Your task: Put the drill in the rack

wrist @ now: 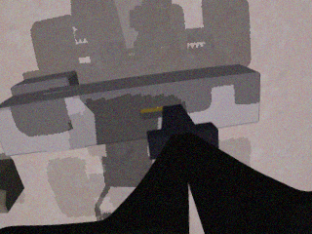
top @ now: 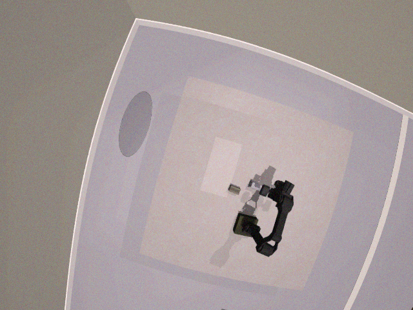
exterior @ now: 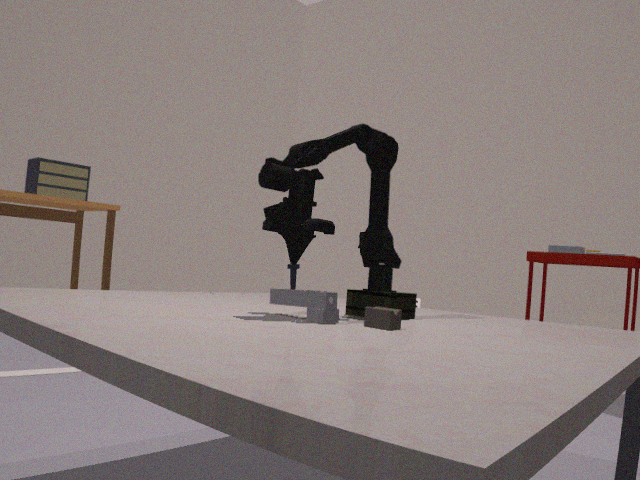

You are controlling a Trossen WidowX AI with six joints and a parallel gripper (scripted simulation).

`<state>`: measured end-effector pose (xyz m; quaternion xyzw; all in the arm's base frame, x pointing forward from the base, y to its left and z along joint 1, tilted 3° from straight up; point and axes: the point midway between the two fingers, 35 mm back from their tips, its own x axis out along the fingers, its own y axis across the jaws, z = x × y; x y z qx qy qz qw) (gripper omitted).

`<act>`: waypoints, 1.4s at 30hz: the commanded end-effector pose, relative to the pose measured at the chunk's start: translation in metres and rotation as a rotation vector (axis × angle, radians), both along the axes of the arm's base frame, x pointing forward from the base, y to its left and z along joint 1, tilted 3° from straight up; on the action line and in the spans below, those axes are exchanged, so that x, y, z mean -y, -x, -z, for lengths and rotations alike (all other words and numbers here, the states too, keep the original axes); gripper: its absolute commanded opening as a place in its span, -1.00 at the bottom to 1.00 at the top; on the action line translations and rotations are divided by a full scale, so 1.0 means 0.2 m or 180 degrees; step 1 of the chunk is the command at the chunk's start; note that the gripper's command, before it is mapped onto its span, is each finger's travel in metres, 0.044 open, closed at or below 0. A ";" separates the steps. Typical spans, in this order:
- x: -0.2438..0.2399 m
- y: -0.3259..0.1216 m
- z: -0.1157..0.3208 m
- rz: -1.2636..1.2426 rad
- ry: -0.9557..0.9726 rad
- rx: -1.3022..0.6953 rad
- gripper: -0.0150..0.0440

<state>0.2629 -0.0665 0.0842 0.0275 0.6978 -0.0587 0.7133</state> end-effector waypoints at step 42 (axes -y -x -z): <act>0.00 0.04 0.15 0.0012 -0.0015 -0.0107 -0.49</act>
